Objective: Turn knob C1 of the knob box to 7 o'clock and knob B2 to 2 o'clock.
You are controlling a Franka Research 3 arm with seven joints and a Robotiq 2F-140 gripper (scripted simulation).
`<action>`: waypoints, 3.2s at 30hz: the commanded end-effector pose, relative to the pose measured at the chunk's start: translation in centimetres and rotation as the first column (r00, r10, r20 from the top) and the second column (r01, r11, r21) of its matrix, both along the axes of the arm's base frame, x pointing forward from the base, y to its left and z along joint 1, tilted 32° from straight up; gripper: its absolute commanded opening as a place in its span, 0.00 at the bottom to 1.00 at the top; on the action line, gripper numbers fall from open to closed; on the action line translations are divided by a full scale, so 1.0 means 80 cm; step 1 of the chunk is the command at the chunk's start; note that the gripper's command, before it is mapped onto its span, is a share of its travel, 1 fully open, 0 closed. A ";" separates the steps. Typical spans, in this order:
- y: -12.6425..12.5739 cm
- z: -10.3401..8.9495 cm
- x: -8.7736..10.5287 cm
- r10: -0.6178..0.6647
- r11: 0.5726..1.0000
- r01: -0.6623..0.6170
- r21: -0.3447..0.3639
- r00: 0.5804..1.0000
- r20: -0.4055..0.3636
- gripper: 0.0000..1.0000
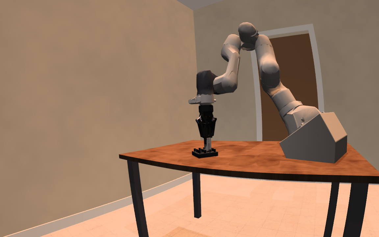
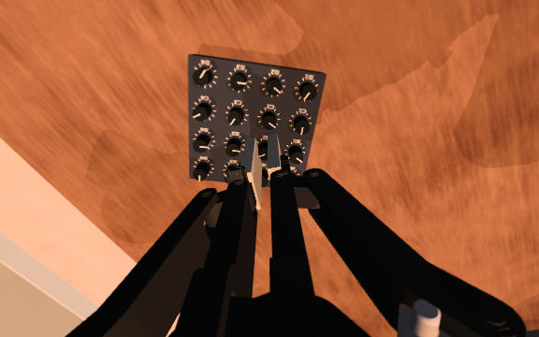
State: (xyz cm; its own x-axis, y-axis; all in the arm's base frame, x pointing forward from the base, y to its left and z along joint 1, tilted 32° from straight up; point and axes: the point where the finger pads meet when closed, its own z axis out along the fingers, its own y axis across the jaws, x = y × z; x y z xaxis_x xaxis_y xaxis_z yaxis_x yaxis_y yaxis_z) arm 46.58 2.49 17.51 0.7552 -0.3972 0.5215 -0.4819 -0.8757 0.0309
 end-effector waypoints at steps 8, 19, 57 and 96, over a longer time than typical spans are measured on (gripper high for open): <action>0.000 0.000 0.001 -0.060 0.998 0.059 0.030 0.998 0.024 0.05; 0.000 0.000 0.001 -0.060 0.998 0.059 0.030 0.998 0.024 0.12; 0.012 0.036 -0.018 -0.060 0.998 0.059 0.030 0.998 0.024 0.12; 0.004 0.052 -0.025 -0.474 0.857 0.435 0.276 0.876 0.088 0.12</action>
State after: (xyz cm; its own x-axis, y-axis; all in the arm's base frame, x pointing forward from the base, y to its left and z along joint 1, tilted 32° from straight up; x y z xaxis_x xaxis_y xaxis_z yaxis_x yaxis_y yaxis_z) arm 44.57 2.70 21.52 0.4919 -0.7255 0.4813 -0.7517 -0.6328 -0.1857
